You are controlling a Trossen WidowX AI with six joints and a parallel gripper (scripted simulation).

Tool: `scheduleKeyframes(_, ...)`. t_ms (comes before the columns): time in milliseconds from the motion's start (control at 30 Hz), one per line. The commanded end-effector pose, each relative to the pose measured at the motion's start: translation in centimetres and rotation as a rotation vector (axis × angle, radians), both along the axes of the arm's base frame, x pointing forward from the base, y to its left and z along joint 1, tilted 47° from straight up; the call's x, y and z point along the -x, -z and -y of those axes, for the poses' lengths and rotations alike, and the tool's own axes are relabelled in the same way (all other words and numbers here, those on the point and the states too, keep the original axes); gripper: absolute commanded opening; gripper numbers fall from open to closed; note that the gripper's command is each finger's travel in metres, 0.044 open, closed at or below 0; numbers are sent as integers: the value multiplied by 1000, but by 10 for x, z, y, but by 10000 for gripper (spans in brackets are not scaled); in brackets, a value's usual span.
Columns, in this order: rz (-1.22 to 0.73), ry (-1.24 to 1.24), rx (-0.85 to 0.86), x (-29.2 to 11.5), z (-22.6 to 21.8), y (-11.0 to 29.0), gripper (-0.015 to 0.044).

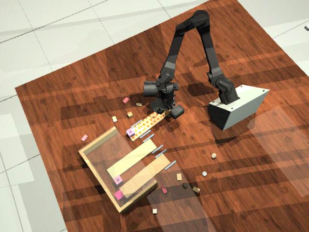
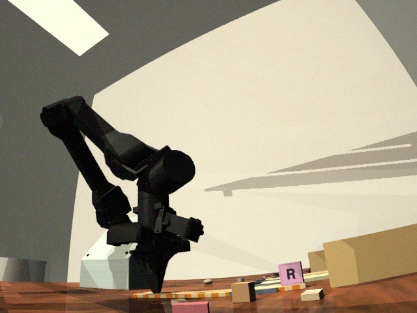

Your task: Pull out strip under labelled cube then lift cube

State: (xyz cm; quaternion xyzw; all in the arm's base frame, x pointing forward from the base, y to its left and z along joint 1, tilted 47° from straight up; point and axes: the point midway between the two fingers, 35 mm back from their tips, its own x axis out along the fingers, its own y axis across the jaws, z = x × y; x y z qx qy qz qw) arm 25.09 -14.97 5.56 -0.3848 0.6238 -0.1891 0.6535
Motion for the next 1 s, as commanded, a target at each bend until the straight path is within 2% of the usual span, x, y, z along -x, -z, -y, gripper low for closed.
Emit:
scheduleKeyframes(0, -27, 17, -1, 9, 5, 5, 0)
scheduleKeyframes(367, -26, 17, -4, 4, -31, -28, 0)
scheduleKeyframes(567, 54, 90, -19, -21, -36, -27, 157)
scheduleKeyframes(900, 58, 92, -20, -57, -47, -26, 420)
scheduleKeyframes(967, 58, 92, -20, -64, -50, -26, 440)
